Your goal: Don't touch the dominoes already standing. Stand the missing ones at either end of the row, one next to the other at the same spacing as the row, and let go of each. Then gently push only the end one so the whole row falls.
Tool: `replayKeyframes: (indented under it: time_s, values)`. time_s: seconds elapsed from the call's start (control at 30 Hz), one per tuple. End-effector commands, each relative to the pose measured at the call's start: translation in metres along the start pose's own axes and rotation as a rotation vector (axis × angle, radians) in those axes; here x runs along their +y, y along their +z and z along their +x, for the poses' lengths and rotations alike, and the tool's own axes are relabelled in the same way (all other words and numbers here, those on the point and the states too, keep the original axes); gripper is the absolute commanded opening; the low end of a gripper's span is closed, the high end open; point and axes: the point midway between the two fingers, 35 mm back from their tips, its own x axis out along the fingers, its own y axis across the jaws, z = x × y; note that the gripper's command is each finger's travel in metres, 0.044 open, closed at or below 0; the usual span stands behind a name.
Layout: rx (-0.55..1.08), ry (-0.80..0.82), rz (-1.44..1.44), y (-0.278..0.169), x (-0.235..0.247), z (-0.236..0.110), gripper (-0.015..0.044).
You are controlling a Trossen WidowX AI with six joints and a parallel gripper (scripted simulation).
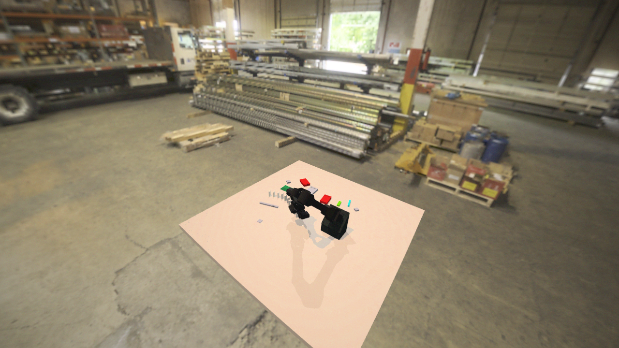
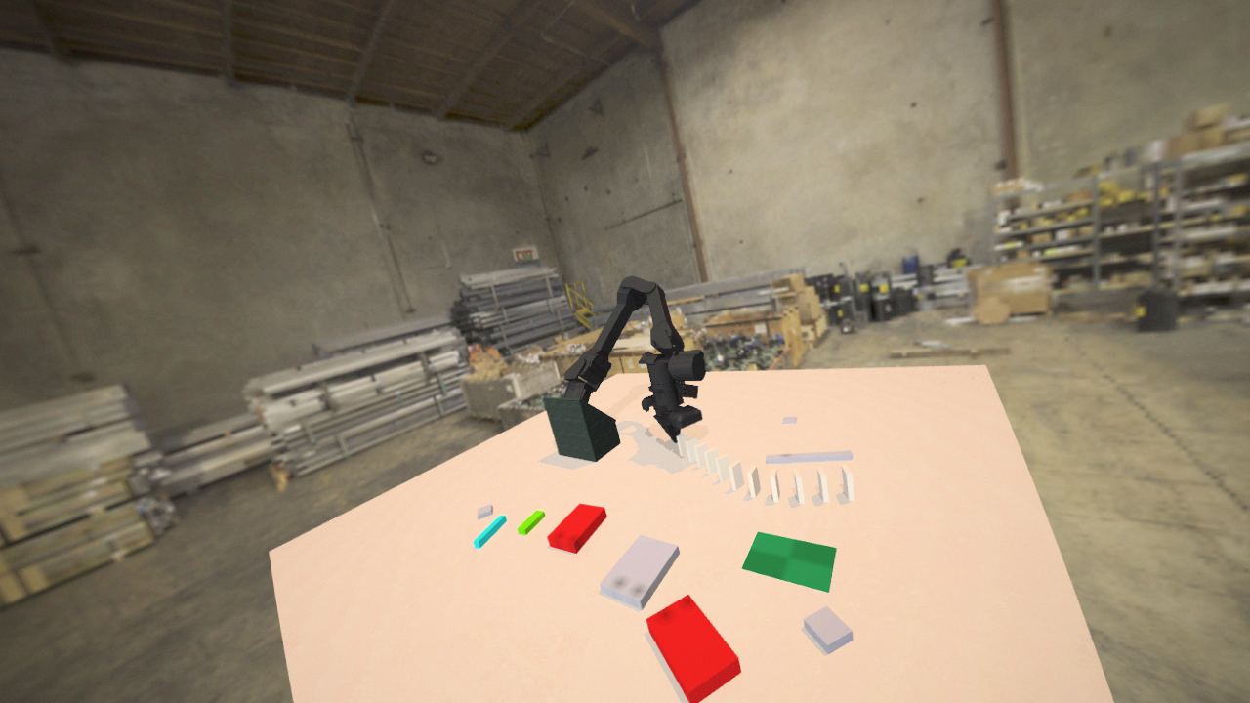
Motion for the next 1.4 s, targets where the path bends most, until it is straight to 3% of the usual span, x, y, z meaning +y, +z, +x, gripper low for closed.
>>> replayKeyframes:
  time_s: [0.0,0.6,0.93,1.37]
  values:
    - [-0.004,-0.001,0.001,0.002,-0.007,0.001,0.0000]
    - [-0.001,-0.002,0.006,0.001,-0.029,0.000,0.0000]
    - [-0.001,-0.004,-0.001,0.000,-0.054,-0.058,0.0000]
    - [-0.002,-0.004,-0.001,0.000,-0.054,-0.059,0.0000]
